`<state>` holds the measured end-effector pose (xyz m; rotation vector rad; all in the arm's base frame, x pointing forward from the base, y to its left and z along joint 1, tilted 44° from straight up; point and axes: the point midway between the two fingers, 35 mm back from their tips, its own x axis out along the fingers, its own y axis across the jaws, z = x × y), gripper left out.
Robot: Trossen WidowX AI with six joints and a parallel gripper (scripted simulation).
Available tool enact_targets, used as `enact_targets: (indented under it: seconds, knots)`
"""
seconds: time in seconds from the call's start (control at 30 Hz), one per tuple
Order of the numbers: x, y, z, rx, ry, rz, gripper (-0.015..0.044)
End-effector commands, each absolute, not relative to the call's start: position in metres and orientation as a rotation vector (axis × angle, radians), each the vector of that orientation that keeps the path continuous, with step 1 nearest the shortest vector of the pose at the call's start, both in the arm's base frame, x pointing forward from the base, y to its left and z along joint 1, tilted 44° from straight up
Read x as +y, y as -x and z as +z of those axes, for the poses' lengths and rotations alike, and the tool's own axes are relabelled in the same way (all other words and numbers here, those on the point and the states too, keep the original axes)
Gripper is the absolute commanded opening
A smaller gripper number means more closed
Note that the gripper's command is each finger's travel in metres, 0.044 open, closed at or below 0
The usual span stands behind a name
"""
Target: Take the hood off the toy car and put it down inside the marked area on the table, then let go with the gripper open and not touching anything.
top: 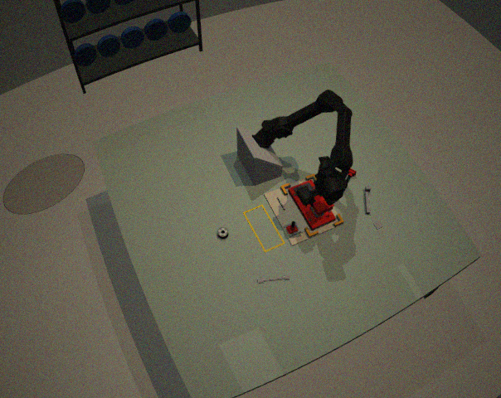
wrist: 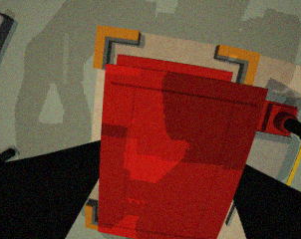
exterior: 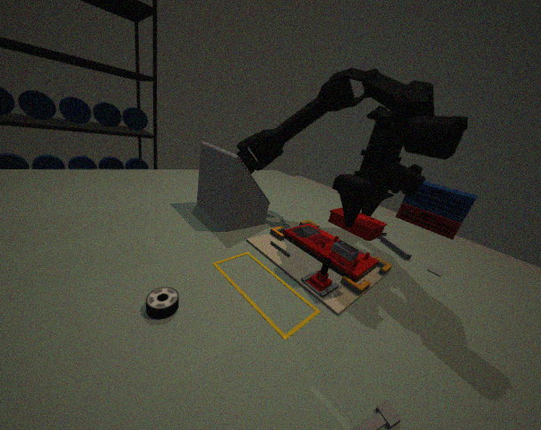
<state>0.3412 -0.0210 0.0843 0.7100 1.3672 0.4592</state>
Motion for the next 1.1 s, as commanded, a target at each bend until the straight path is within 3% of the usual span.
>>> enact_targets:
  seconds: [0.0,1.07]
  knots:
    - [-0.033,-0.341,0.072,1.375,-0.708,0.451,0.0]
    - [-0.16,-0.292,-0.044,1.379,-0.696,0.446,0.0]
